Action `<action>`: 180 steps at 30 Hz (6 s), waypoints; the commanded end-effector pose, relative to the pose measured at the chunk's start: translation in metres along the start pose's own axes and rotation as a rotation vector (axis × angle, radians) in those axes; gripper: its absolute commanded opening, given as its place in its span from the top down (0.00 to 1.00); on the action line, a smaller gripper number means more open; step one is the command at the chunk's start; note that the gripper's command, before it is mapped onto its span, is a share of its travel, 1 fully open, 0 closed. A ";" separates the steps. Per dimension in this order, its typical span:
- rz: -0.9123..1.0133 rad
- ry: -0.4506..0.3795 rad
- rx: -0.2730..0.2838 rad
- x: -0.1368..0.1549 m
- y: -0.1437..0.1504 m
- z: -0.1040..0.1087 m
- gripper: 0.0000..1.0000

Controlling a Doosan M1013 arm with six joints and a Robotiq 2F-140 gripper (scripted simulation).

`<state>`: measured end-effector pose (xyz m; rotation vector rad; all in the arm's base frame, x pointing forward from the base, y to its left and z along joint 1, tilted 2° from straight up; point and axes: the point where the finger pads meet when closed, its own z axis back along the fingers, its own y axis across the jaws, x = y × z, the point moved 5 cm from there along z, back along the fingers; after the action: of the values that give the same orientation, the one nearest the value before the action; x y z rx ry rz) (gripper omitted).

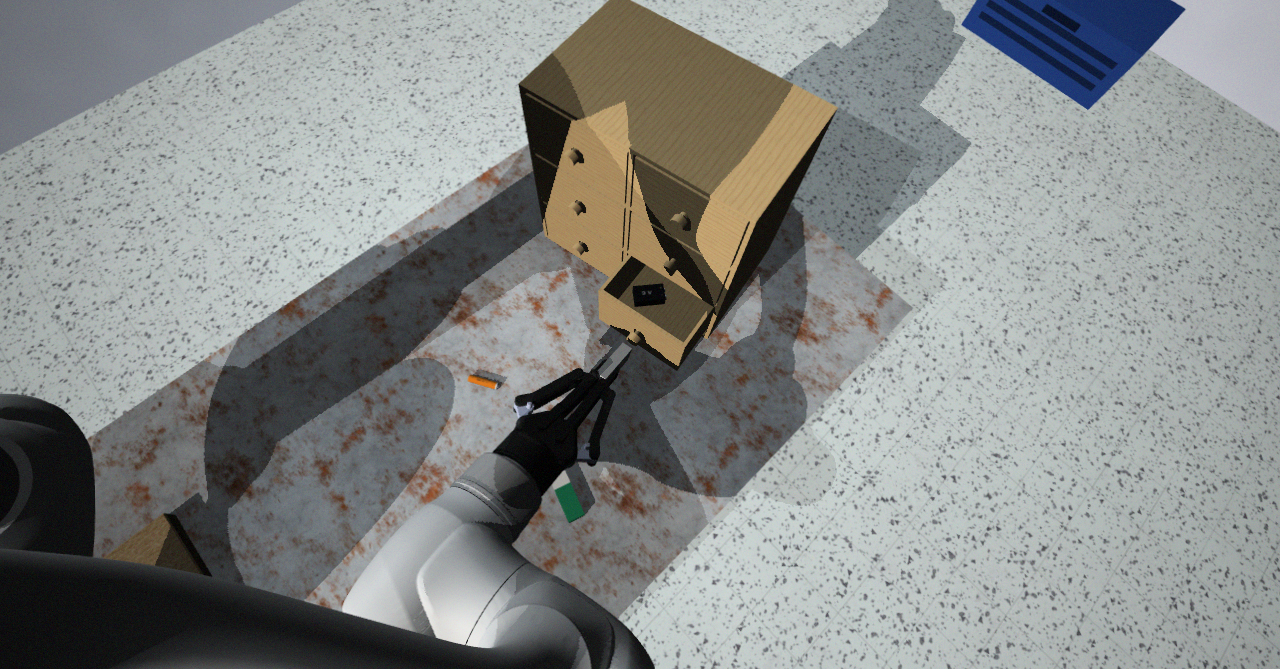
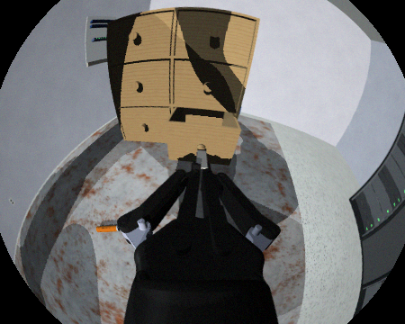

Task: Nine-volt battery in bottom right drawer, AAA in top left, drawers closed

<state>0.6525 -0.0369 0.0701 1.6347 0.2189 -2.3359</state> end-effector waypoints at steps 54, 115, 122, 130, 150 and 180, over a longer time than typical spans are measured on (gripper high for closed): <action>0.000 0.000 0.000 -0.027 0.000 -0.073 1.00; 0.000 0.000 0.000 -0.028 0.000 -0.077 1.00; 0.000 0.000 0.000 -0.028 0.000 -0.077 1.00; 0.000 0.000 0.000 -0.023 0.000 -0.062 1.00; 0.000 0.000 0.000 -0.034 0.000 -0.005 1.00; 0.000 -0.055 -0.001 -0.091 0.000 0.056 1.00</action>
<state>0.6322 -0.0396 0.1721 1.5913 0.2110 -2.3629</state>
